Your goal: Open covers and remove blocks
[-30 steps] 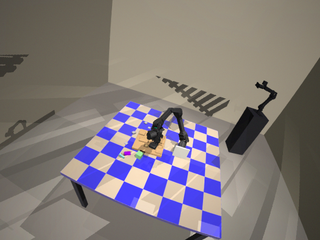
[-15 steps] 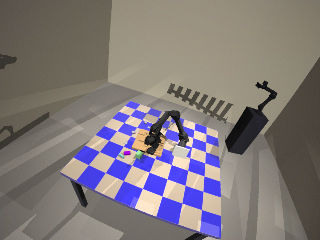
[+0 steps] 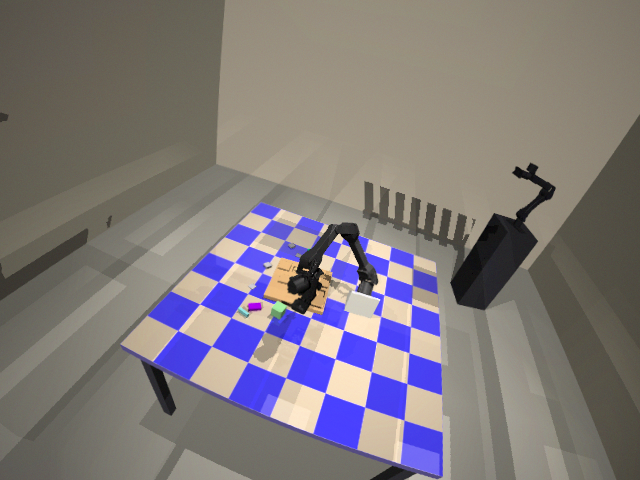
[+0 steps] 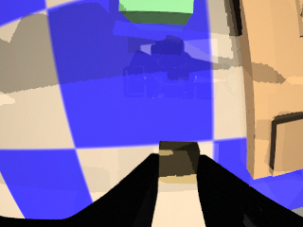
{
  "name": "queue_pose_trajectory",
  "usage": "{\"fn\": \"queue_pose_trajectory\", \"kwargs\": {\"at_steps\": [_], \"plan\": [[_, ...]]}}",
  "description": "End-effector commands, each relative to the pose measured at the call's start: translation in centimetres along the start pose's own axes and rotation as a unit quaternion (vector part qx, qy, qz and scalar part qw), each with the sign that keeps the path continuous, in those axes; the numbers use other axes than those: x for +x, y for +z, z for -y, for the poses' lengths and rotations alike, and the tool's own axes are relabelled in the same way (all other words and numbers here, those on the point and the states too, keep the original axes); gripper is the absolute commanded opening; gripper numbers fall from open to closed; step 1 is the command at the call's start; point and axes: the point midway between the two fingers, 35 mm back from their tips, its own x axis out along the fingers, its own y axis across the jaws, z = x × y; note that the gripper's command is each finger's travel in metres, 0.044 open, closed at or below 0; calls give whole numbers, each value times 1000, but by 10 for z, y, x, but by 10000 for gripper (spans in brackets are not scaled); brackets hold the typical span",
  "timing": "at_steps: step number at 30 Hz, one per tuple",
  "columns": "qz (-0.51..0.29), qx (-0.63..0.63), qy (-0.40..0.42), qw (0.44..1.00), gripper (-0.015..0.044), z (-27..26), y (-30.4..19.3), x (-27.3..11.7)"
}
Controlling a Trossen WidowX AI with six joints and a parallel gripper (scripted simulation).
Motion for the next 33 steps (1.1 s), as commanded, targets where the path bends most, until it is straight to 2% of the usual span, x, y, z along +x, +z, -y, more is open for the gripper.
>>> {"fn": "queue_pose_trajectory", "kwargs": {"at_steps": [1, 33], "plan": [[0, -5, -5, 1000, 80, -1, -1, 11], [0, -5, -5, 1000, 80, 0, 0, 64]]}}
